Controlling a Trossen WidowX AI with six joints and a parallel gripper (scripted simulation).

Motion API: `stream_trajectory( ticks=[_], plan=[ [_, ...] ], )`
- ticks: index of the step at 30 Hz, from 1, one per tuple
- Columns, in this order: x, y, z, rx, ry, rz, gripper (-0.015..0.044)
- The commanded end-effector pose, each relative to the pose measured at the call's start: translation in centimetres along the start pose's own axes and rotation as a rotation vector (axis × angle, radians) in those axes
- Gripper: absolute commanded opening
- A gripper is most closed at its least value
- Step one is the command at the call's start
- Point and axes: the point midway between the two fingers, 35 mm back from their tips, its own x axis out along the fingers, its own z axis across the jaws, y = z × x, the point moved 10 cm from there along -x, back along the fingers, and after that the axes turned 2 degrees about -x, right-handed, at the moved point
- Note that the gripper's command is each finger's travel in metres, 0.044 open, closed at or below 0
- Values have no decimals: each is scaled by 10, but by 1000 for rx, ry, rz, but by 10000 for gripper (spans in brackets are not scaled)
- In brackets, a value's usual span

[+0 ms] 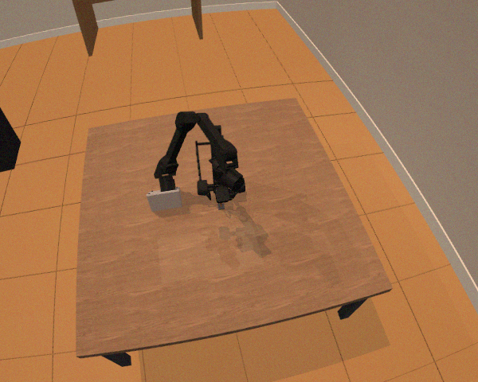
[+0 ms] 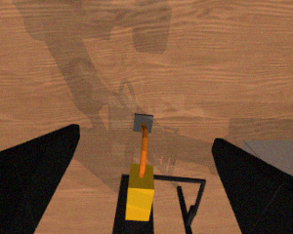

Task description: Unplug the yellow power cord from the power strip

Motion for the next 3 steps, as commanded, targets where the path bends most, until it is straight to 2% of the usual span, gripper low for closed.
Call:
stream_trajectory(
  ticks=[1,3],
  plan=[
    [0,-1,0,-2,6,0,440],
    [0,-1,0,-2,6,0,440]
  ],
)
